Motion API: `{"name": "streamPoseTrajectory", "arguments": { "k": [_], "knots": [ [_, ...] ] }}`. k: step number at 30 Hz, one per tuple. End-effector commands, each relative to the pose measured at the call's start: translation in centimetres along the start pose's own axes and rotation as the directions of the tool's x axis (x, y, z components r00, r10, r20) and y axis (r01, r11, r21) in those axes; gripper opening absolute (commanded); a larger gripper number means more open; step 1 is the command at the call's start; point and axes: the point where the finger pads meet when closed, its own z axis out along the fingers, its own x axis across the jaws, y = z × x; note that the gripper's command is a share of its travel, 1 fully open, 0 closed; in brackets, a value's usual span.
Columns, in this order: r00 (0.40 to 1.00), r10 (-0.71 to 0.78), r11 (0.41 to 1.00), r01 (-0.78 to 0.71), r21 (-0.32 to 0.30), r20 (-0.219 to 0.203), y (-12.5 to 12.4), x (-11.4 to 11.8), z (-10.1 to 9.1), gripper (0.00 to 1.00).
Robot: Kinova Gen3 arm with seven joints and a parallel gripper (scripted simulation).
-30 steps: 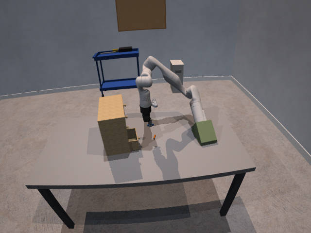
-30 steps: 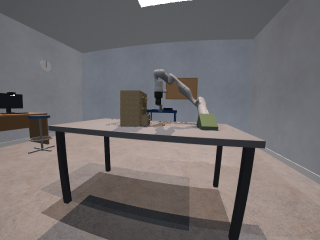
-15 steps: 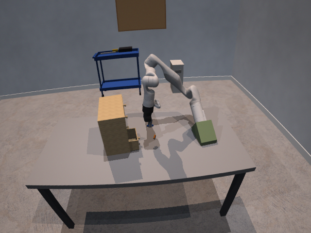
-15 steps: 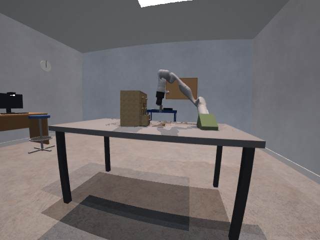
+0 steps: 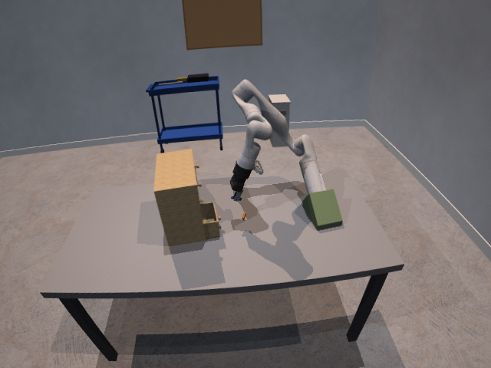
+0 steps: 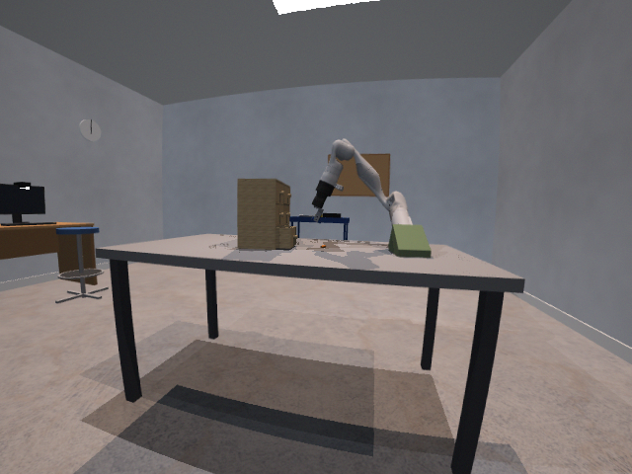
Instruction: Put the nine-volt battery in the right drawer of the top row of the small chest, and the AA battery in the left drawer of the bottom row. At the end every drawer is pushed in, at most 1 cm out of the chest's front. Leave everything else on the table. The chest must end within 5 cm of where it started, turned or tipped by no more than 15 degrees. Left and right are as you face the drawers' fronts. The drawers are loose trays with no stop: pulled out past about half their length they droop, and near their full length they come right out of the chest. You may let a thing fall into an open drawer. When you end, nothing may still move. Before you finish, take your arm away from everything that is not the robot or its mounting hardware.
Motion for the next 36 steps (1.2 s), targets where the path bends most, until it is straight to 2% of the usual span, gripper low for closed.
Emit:
{"name": "streamPoseTrajectory", "arguments": {
  "k": [1,12,14,29,31,36],
  "knots": [
    [1.0,-0.019,0.998,0.019,-0.061,0.003,-0.37,-0.07,-0.37,0.31],
    [1.0,-0.019,0.956,0.019,-0.294,0.003,-0.64,-0.09,-0.33,0.31],
    [1.0,-0.019,0.956,0.019,-0.294,0.003,-0.64,-0.09,-0.33,0.31],
    [1.0,-0.018,0.839,0.017,-0.543,0.004,-0.89,-0.12,-0.3,0.31],
    [1.0,-0.018,0.839,0.017,-0.543,0.004,-0.89,-0.12,-0.3,0.31],
    [1.0,-0.019,0.797,0.016,-0.604,0.002,-0.94,-0.08,-0.32,0.31]
  ]
}}
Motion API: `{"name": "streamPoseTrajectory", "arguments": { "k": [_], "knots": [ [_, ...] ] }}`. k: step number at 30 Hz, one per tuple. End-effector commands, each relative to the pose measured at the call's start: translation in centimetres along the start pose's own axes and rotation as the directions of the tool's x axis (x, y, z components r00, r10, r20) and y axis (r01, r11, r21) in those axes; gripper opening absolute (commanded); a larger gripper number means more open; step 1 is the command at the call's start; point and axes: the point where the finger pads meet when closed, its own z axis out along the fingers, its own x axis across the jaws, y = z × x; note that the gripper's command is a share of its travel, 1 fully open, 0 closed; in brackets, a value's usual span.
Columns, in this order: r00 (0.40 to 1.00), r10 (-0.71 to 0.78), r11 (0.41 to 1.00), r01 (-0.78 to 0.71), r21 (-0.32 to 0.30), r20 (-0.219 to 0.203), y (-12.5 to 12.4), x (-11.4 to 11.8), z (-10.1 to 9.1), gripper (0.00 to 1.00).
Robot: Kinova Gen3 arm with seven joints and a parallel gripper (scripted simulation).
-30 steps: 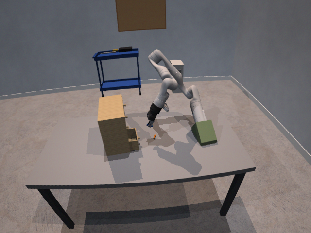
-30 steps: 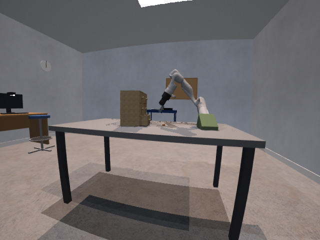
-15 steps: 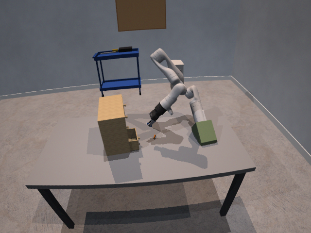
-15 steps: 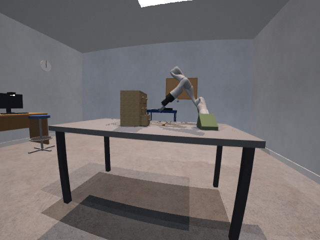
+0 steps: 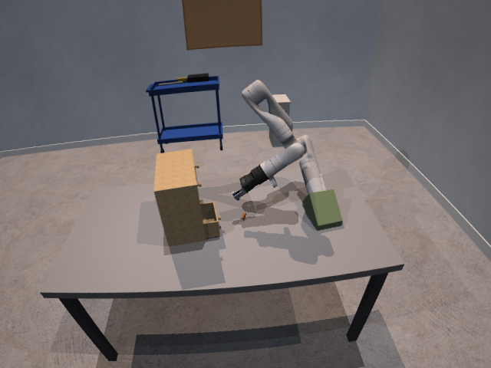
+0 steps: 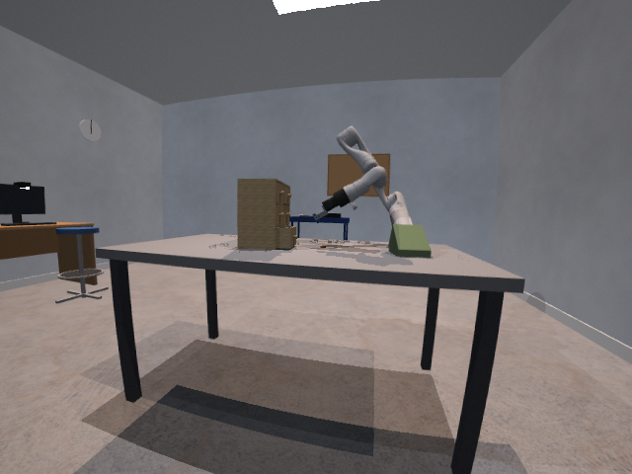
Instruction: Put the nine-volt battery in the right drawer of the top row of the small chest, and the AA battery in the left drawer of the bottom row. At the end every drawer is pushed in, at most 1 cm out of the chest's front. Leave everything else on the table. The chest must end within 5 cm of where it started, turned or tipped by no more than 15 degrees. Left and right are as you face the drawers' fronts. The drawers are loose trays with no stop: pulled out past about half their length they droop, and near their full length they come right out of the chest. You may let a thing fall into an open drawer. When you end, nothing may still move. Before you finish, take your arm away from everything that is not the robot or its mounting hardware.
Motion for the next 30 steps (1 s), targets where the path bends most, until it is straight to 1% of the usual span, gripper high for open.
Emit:
{"name": "streamPoseTrajectory", "arguments": {
  "k": [1,10,12,21,30],
  "knots": [
    [0.999,-0.038,0.999,0.038,-0.034,-0.01,-0.8,0.47,-0.26,0.31],
    [0.999,-0.038,0.991,0.037,-0.127,-0.004,-0.95,0.38,-0.24,0.31],
    [0.999,-0.038,0.991,0.037,-0.127,-0.004,-0.95,0.38,-0.24,0.31],
    [0.999,-0.038,0.985,0.036,-0.17,-0.01,-0.94,0.48,-0.31,0.31],
    [0.999,-0.038,0.984,0.035,-0.177,-0.011,-0.94,0.5,-0.33,0.31]
  ]
}}
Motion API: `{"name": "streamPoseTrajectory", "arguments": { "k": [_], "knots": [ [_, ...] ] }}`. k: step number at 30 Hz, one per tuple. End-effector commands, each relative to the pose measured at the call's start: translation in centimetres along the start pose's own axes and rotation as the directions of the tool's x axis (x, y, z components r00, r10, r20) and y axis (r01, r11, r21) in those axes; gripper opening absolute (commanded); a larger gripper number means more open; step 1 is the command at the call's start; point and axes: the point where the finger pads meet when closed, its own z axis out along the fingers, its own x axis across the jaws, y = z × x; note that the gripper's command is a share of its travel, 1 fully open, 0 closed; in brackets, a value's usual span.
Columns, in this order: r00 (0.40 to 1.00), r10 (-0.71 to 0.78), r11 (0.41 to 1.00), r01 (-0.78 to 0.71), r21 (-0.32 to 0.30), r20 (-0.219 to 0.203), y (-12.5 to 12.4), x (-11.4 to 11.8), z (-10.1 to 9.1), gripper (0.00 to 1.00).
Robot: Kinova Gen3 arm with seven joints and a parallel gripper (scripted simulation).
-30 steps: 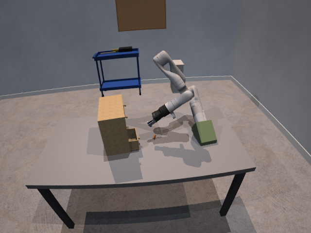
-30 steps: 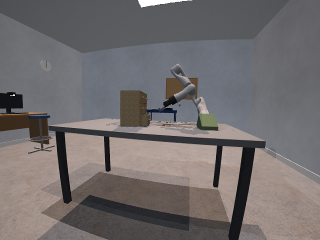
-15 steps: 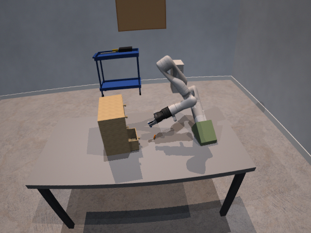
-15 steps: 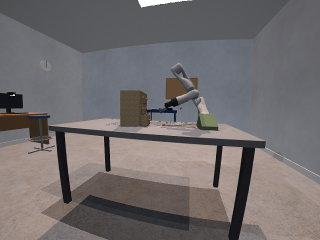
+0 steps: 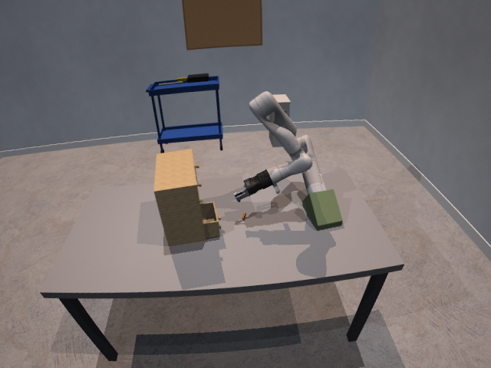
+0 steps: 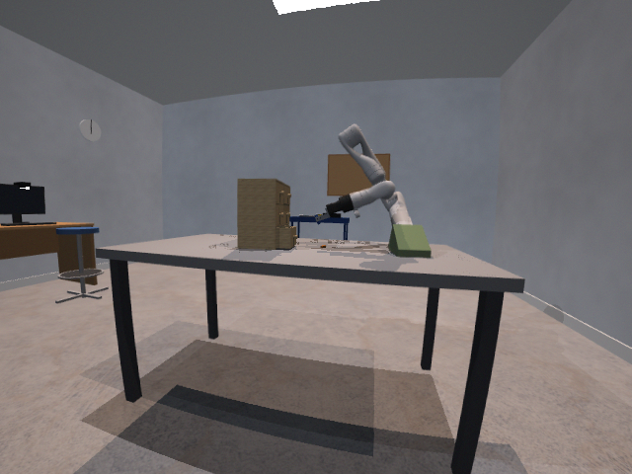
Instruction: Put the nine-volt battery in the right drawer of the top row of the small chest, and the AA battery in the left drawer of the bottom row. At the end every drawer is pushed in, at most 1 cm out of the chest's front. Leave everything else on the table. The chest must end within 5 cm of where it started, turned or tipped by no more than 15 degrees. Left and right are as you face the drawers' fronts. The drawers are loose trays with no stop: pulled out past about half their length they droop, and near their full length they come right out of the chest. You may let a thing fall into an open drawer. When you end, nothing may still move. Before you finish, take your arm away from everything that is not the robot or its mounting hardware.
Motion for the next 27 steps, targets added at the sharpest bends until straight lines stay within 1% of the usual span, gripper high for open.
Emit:
{"name": "streamPoseTrajectory", "arguments": {
  "k": [1,16,21,27],
  "knots": [
    [1.0,-0.002,1.0,0.002,-0.001,-0.001,0.0,0.1,0.0,0.31],
    [1.0,-0.002,1.0,0.002,-0.001,0.0,0.2,0.1,0.5,0.31],
    [1.0,-0.002,1.0,0.002,-0.001,0.0,0.4,0.1,1.2,0.31],
    [1.0,-0.002,1.0,0.002,-0.001,0.0,0.9,0.1,2.6,0.31]
  ]
}}
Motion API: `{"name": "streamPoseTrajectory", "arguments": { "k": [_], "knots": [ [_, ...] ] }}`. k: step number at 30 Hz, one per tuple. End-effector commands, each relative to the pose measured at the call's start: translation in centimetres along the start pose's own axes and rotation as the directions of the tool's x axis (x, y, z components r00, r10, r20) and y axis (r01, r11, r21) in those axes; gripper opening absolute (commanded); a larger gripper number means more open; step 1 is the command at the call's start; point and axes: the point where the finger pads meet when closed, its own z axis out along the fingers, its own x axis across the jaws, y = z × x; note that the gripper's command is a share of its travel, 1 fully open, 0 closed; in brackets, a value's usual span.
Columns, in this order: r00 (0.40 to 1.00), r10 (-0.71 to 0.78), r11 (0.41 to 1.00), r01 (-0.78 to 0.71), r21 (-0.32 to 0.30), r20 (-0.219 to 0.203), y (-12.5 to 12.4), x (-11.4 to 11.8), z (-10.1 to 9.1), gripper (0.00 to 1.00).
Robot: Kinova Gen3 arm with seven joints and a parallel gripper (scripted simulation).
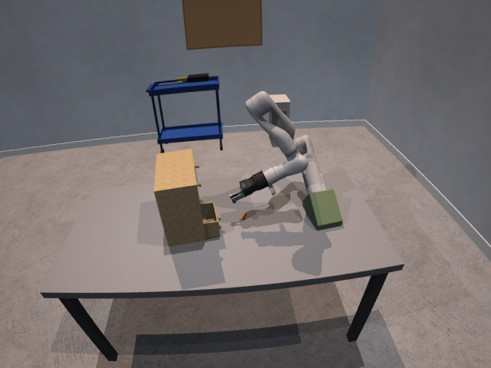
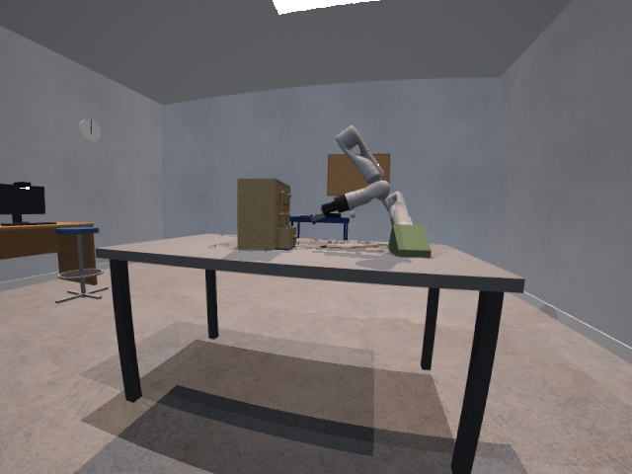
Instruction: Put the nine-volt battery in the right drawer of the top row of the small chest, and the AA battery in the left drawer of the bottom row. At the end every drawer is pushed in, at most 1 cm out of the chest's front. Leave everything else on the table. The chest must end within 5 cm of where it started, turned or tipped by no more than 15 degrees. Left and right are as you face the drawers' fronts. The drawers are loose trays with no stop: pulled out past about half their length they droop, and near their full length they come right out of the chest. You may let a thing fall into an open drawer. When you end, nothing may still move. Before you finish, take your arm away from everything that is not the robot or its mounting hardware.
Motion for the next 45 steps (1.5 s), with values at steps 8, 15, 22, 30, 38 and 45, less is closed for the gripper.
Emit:
{"name": "streamPoseTrajectory", "arguments": {
  "k": [8,15,22,30,38,45],
  "knots": [
    [1.0,0.013,1.0,-0.013,0.003,0.01,0.9,-0.4,2.4,0.31],
    [1.0,0.013,1.0,-0.014,0.003,0.01,1.8,-0.4,5.0,0.31],
    [1.0,0.013,1.0,-0.014,0.003,0.01,2.6,-0.5,7.3,0.31],
    [1.0,0.013,1.0,-0.014,0.003,0.01,3.4,-0.5,9.6,0.31],
    [1.0,0.013,1.0,-0.013,0.003,0.01,3.9,-0.5,11.0,0.31],
    [1.0,0.013,1.0,-0.013,0.003,0.01,4.0,-0.6,11.2,0.31]
  ]
}}
